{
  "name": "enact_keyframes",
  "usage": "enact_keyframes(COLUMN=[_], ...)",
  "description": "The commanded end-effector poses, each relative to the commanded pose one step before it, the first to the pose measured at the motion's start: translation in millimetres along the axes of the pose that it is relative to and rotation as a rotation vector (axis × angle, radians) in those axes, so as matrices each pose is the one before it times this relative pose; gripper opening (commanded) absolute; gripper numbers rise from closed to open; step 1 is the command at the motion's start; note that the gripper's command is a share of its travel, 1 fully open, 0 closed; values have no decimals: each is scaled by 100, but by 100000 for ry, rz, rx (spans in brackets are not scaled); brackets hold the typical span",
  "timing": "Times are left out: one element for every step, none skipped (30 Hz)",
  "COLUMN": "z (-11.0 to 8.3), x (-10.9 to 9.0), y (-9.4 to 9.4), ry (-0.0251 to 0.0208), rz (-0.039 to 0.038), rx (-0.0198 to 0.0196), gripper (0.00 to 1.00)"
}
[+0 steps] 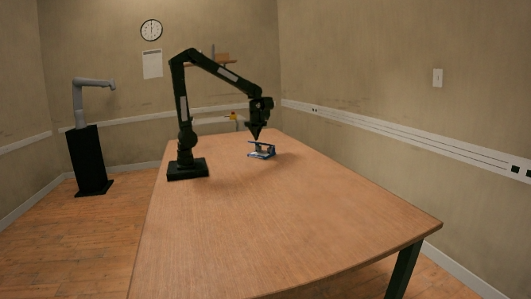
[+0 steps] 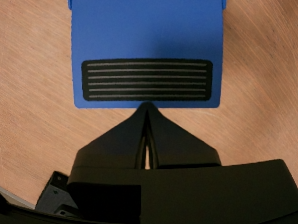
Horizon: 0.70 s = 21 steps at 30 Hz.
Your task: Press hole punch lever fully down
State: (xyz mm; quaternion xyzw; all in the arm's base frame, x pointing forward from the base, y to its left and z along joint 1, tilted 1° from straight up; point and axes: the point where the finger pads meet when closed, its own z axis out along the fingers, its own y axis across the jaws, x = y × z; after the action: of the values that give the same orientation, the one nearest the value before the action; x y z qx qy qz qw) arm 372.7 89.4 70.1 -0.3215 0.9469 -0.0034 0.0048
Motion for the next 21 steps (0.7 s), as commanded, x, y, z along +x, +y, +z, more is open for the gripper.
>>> enact_keyframes(z=[-382,0,-97,-101,-87,-74,-63,-53,-45,-38,-33,-28,-24,-20,-17,-14,-12,0,0,-10,-9], x=[-318,0,-109,-115,-99,-84,-72,-61,-52,-44,-38,-32,-27,-23,-20,-17,-14,0,0,-12,-10], y=[-475,0,-50,-53,-46,-39,-33,-28,-24,-20,-17,-15,-13,-11,-9,-8,-7,0,0,-6,-5], ry=[-2304,0,-287,-295,-253,-215,-183,-156,-132,-112,-96,-81,-69,-59,-50,-42,-36,0,0,-31,-26], rz=[-555,0,3,3,2,2,2,1,1,1,1,1,1,1,0,0,0,0,0,0,0], rx=[1351,0,131,135,116,98,83,71,60,51,44,37,31,27,23,19,16,0,0,14,12], gripper=[0,0,0,0,0,0,0,0,0,0,0,0,0,0,0,0,0,0,0,0,0])
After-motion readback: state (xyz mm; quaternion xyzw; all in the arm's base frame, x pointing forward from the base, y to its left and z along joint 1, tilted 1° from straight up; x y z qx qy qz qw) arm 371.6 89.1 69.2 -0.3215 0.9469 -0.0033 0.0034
